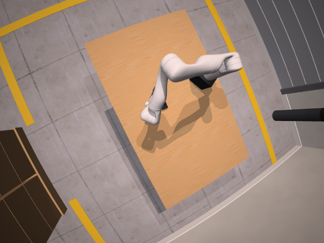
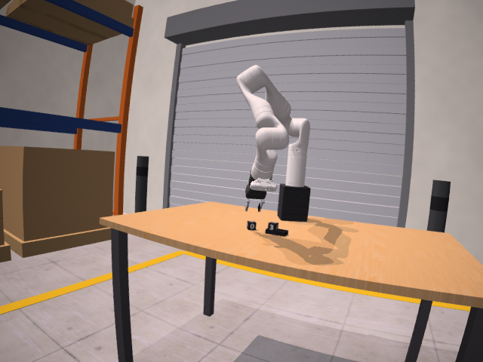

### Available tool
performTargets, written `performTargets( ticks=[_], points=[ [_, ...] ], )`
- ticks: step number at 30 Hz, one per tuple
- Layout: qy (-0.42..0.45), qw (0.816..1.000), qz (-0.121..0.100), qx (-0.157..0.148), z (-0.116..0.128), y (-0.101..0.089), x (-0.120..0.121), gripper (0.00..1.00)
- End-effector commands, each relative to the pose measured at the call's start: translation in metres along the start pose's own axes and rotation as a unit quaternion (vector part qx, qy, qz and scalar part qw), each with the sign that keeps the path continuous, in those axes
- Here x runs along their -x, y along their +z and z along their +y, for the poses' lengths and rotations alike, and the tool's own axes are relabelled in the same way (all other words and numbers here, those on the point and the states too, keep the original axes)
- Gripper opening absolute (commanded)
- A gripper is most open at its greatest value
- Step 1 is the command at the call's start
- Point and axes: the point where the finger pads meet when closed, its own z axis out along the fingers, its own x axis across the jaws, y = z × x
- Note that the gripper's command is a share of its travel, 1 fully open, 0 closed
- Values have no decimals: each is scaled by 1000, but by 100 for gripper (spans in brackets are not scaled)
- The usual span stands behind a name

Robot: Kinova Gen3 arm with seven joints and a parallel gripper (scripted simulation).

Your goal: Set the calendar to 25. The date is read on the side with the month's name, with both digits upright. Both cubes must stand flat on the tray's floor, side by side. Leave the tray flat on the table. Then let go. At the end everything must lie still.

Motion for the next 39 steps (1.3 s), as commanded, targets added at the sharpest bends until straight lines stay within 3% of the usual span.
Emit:
performTargets(
  ticks=[1,39],
  points=[
    [0,1000,0,0,-1,1,0,90],
    [0,1000,0,0,-41,40,0,90]
  ],
)
